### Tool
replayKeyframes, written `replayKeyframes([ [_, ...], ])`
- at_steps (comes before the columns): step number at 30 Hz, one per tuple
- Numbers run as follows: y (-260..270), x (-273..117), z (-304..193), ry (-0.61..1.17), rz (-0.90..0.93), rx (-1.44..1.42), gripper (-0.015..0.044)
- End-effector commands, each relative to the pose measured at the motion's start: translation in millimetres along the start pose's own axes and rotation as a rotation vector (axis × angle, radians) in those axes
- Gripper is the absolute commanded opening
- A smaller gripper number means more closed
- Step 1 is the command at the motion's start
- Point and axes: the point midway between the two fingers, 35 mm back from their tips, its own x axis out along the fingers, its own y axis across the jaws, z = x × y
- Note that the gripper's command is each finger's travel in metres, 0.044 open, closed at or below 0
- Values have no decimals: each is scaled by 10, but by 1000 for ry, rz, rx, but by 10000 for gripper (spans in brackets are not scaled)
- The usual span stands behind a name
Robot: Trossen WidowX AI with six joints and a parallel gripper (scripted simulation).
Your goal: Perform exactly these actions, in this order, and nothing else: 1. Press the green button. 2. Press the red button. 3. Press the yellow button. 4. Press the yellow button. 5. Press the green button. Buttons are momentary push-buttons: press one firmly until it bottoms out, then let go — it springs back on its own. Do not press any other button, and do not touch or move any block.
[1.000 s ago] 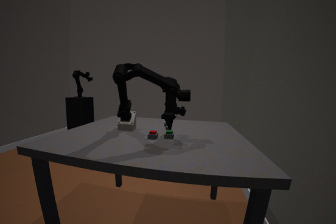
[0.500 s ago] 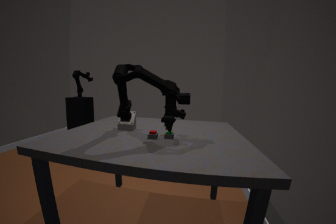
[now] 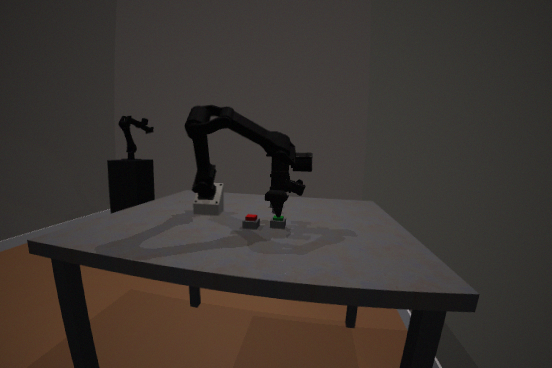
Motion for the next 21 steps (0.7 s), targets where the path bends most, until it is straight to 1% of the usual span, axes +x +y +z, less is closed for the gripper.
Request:
replayKeyframes([
  [1, 7, -204, 5, -2, 0, -1, 20],
  [3, 6, -307, -5, 0, -1, -4, 20],
  [6, 6, -307, -5, 0, -1, -4, 20],
  [8, 119, -338, 32, -3, 8, -6, 72],
  [9, 264, -378, 72, -6, 20, -8, 99],
  [14, 1208, -637, 140, -9, 66, -17, 230],
  [17, 1764, -774, 35, -3, 73, -20, 309],
  [20, 2300, -883, -173, 2, 64, -18, 387],
  [21, 2469, -910, -263, 3, 57, -17, 400],
])
